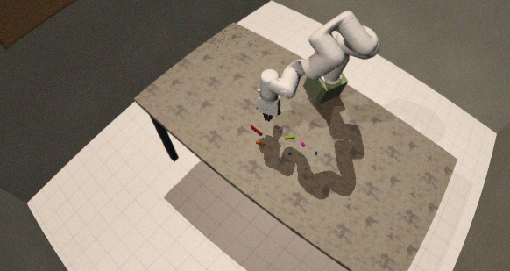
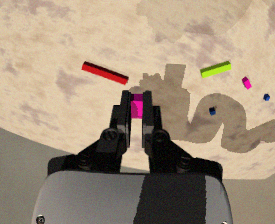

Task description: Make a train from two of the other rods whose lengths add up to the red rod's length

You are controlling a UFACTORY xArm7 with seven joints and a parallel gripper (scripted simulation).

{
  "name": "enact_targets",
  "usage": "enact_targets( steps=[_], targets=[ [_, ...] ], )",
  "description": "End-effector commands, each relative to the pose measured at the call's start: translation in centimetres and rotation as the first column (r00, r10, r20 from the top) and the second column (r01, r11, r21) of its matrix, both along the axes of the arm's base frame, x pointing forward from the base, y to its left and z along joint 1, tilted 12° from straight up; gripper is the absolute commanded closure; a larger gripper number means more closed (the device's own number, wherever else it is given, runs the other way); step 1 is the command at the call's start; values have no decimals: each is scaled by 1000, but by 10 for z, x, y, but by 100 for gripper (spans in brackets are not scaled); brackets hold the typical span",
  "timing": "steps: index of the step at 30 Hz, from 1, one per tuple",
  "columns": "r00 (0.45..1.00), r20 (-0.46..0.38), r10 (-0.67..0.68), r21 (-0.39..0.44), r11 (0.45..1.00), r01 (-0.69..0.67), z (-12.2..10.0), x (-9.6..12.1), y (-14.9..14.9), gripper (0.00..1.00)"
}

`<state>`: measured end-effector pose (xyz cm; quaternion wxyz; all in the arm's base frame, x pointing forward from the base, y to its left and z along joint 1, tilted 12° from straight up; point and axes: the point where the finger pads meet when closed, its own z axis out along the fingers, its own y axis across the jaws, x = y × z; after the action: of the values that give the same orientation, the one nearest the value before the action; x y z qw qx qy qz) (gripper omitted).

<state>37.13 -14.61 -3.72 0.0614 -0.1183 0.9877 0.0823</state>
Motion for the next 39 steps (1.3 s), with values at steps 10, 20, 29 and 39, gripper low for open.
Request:
enact_targets(
  steps=[10,20,29,39],
  targets=[
    [1000,-4,-16,-1,1000,16,4,3,3,96],
    [974,-49,-221,3,975,221,17,28,66,96],
    [911,-84,-404,5,914,406,29,41,129,96],
    [809,-119,-576,9,814,581,42,44,196,96]
  ],
)
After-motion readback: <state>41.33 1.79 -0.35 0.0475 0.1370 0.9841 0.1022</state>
